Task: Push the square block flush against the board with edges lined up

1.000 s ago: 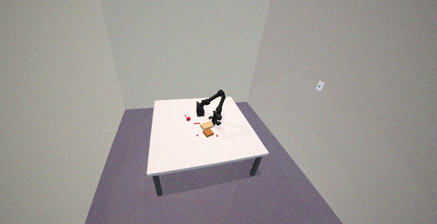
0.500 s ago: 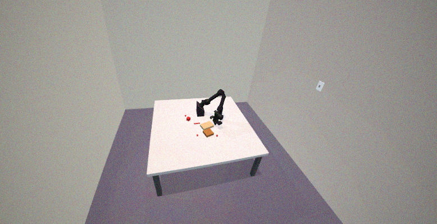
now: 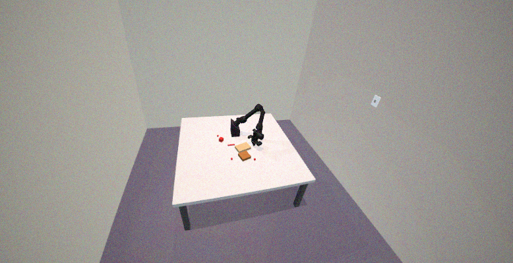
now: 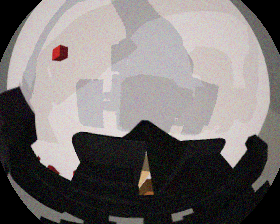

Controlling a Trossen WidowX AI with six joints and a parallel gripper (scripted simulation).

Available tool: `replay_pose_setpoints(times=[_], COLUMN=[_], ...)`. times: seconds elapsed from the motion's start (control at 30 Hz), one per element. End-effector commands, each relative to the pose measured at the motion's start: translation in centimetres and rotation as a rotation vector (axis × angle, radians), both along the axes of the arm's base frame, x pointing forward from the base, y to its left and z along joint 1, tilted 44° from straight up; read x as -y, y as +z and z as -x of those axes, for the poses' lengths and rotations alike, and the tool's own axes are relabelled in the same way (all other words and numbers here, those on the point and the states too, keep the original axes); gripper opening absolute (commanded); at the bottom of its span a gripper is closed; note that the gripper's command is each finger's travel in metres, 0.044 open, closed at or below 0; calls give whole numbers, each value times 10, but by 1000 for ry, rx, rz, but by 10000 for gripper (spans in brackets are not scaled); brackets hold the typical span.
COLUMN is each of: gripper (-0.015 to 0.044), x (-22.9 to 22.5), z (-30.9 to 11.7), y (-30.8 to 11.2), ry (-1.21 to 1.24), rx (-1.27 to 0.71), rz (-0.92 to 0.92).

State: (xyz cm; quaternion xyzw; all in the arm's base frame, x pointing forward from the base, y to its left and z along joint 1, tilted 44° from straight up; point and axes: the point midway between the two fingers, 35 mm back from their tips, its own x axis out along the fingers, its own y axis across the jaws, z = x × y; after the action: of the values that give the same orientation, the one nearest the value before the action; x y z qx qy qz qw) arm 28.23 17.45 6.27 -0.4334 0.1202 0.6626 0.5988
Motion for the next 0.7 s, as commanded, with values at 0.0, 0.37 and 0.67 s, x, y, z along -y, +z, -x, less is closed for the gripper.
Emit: replay_pose_setpoints(times=[0.0, 0.37, 0.67], gripper=[0, 0, 0], x=[19, 44, 61], z=[0, 7, 21], y=[19, 29, 10], ry=[-3, -45, -118], rx=[7, -22, -101], rz=[0, 1, -11])
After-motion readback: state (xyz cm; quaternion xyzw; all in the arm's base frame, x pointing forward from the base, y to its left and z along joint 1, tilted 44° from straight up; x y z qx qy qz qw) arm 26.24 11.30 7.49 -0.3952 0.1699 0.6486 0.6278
